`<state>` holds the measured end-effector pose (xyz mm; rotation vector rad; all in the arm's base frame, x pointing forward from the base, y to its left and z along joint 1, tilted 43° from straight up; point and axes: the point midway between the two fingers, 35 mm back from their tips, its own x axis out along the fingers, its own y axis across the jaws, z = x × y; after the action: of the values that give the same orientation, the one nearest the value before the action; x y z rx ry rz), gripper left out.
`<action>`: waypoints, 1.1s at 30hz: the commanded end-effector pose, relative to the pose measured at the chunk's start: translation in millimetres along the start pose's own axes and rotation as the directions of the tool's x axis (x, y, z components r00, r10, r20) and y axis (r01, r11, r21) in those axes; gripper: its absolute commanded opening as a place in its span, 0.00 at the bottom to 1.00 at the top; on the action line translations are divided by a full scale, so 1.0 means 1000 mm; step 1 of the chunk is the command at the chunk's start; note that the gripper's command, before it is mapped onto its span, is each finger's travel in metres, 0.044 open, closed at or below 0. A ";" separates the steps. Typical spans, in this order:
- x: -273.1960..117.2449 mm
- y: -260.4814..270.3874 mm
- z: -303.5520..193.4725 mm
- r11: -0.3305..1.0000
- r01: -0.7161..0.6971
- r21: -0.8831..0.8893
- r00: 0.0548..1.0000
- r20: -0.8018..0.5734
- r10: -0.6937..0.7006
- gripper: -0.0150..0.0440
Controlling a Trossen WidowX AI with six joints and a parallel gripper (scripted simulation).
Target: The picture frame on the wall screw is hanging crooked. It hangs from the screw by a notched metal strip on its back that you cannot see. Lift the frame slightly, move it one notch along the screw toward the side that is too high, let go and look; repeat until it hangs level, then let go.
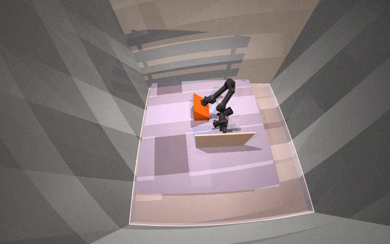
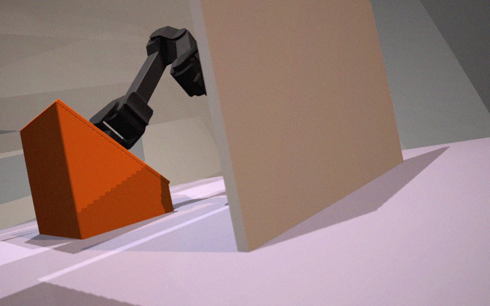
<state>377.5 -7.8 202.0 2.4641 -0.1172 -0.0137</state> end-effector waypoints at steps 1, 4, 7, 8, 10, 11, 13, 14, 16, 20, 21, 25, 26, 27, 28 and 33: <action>0.001 0.006 -0.003 1.000 -0.021 -0.002 1.000 0.000 0.021 0.25; 0.001 0.005 -0.004 1.000 -0.021 -0.002 1.000 0.000 0.021 0.25; 0.001 0.005 -0.005 1.000 -0.021 -0.002 1.000 0.000 0.021 0.25; 0.001 0.005 -0.005 1.000 -0.021 -0.002 1.000 -0.001 0.021 0.25; 0.001 0.005 -0.005 1.000 -0.021 -0.002 1.000 -0.001 0.021 0.25; 0.001 0.005 -0.005 1.000 -0.021 -0.002 1.000 -0.001 0.021 0.25; 0.001 0.004 -0.005 1.000 -0.021 -0.001 1.000 -0.001 0.021 0.25; 0.001 0.004 -0.006 1.000 -0.021 -0.001 1.000 -0.001 0.021 0.25; 0.001 0.003 -0.006 1.000 -0.021 -0.001 1.000 -0.001 0.021 0.25; 0.001 0.003 -0.006 1.000 -0.021 -0.001 1.000 -0.001 0.021 0.25; 0.001 0.004 -0.006 1.000 -0.021 -0.001 1.000 -0.001 0.021 0.25; 0.001 0.004 -0.006 1.000 -0.021 -0.001 1.000 -0.001 0.021 0.25; 0.001 0.003 -0.006 1.000 -0.021 -0.001 1.000 -0.001 0.021 0.25; 0.001 0.003 -0.006 1.000 -0.021 -0.001 1.000 -0.001 0.021 0.25; 0.001 0.003 -0.006 1.000 -0.021 -0.001 1.000 -0.001 0.021 0.25; 0.001 0.001 -0.006 1.000 -0.021 -0.001 1.000 -0.001 0.021 0.25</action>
<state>378.4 -3.2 205.9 2.4649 -0.1238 -0.0068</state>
